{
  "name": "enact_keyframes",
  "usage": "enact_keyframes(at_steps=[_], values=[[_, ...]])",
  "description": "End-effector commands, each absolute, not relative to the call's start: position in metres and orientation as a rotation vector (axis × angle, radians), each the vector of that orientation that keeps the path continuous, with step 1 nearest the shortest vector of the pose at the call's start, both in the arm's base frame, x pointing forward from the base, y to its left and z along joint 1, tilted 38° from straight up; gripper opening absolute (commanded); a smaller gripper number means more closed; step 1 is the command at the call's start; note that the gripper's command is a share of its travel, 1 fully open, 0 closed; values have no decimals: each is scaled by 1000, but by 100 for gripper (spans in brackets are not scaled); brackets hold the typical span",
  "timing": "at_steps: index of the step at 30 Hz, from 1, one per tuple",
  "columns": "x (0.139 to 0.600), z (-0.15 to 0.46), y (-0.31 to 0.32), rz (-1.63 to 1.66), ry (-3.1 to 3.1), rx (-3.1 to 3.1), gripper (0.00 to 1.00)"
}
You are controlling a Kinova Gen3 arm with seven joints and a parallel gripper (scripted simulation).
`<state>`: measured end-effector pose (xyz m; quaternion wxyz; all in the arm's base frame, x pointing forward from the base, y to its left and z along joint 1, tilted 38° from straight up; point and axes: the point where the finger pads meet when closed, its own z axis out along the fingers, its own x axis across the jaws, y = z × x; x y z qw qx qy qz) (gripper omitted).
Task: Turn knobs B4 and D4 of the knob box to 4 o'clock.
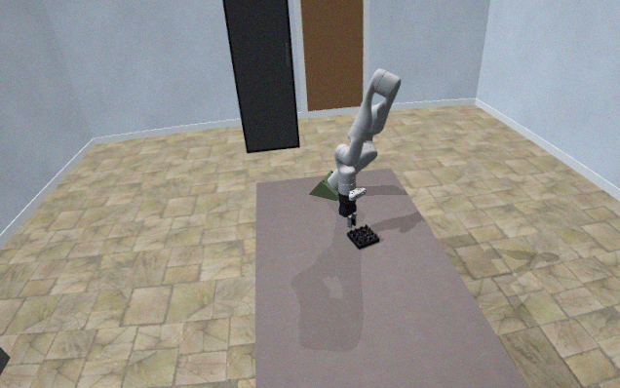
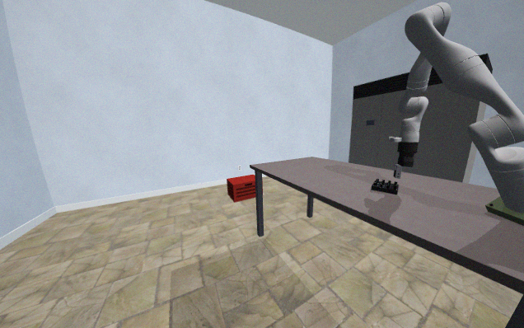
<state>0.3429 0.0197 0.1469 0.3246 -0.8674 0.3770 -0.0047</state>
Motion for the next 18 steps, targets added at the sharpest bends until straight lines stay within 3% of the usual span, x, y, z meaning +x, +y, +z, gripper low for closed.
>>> enact_keyframes(at_steps=[1, 14, 15, 18], values=[[345, 150, 14, -29, 998, -2278, 46], [344, 151, 13, -29, 998, -2278, 46], [344, 151, 13, -29, 998, -2278, 100], [344, 151, 13, -29, 998, -2278, 100]])
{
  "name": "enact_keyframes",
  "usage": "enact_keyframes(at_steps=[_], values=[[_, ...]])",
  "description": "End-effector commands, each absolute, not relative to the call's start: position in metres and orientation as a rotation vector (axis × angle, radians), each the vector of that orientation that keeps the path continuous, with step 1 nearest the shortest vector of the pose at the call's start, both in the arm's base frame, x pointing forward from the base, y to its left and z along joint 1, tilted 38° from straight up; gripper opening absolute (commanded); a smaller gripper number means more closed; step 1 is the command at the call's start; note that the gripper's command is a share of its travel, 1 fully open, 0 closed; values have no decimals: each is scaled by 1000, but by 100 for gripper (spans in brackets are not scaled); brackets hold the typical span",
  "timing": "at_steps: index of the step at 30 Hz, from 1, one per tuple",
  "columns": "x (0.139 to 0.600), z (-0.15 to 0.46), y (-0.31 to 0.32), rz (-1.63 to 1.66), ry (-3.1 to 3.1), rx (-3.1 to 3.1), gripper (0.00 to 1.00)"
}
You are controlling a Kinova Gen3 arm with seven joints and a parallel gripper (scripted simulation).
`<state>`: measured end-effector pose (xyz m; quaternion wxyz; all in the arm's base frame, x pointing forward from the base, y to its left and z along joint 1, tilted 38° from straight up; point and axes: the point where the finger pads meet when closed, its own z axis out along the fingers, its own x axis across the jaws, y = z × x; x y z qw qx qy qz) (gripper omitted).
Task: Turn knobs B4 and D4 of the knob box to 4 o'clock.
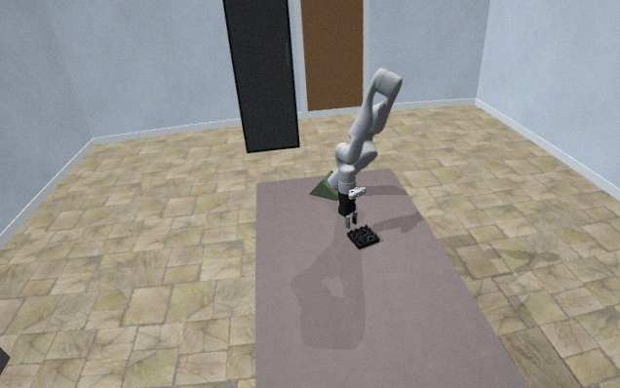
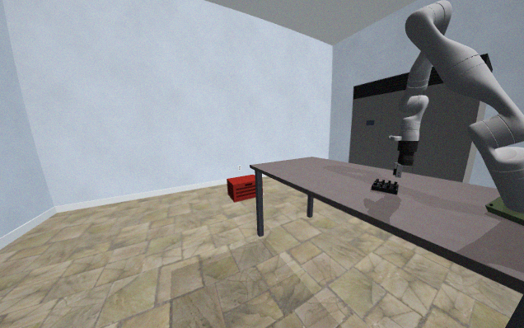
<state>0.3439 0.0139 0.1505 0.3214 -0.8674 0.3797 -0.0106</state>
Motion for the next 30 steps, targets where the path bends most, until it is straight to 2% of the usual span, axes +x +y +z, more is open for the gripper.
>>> enact_keyframes(at_steps=[1, 17, 30], values=[[344, 151, 13, -29, 998, -2278, 100], [337, 172, -1, -29, 998, -2278, 100], [323, 215, -31, -29, 998, -2278, 100]])
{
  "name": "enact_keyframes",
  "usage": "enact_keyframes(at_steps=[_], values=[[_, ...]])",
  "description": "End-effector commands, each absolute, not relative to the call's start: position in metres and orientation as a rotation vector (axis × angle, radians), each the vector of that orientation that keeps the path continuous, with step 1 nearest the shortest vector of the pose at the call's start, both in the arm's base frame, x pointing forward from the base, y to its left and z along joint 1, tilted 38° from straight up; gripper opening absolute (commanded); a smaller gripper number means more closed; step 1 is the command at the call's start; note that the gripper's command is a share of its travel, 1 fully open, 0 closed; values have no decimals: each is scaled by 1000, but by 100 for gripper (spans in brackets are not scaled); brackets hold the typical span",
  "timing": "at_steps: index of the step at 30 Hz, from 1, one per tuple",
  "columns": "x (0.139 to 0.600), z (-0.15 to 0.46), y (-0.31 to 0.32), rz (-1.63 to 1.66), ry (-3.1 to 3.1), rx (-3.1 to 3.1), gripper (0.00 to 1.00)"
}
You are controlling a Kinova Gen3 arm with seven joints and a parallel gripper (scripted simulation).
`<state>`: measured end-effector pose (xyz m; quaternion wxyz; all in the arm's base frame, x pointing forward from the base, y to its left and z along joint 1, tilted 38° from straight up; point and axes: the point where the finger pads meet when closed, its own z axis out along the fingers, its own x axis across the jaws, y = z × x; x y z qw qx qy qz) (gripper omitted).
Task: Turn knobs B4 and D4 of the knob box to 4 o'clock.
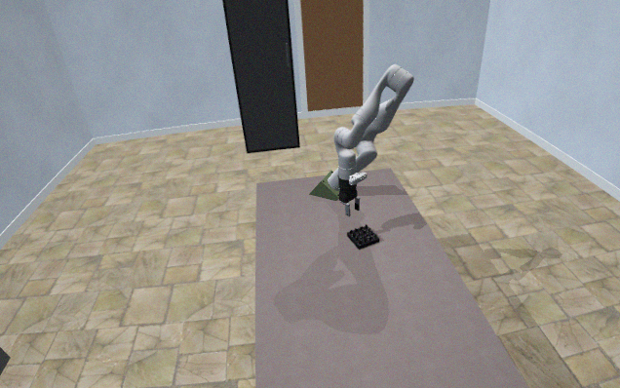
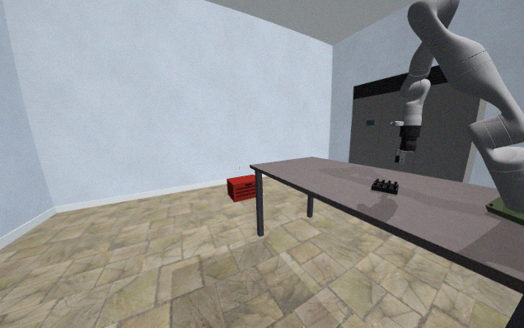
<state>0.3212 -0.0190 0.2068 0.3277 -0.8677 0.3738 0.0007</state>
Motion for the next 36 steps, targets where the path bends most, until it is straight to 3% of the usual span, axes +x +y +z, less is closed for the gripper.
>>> enact_keyframes(at_steps=[1, 36], values=[[322, 218, -33, -29, 998, -2278, 100], [314, 241, -50, -29, 998, -2278, 100]])
